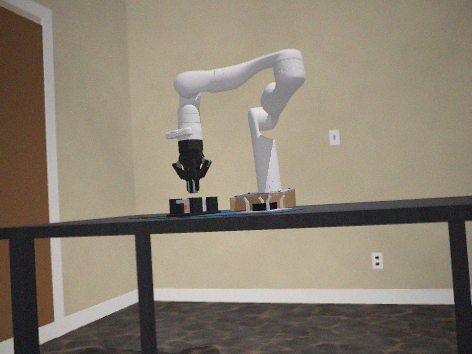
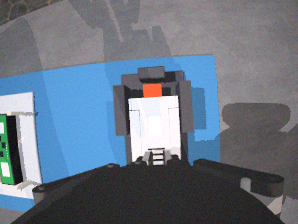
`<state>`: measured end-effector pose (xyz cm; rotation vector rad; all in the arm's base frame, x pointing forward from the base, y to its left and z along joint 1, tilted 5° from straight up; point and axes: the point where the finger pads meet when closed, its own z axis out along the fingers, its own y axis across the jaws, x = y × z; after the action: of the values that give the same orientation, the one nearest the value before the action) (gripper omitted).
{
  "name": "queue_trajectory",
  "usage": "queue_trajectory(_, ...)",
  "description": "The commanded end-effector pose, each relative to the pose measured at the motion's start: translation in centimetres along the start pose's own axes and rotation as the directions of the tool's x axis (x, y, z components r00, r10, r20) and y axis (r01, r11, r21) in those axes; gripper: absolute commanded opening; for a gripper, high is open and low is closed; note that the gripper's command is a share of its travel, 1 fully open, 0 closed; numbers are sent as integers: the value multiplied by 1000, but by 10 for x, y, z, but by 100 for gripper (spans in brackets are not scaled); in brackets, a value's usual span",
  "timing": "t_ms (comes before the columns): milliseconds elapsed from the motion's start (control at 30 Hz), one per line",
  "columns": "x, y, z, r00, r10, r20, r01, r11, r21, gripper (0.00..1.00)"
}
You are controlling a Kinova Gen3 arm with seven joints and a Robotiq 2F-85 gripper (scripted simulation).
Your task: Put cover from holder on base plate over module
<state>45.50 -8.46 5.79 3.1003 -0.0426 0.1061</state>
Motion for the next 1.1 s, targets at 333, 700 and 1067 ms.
queue_trajectory(333,0,0,-1,1000,0,-2,0,1000,0,0)
queue_trajectory(700,0,0,-1,1000,0,-2,0,1000,0,100)
queue_trajectory(1067,0,0,-1,1000,0,-2,0,1000,0,100)
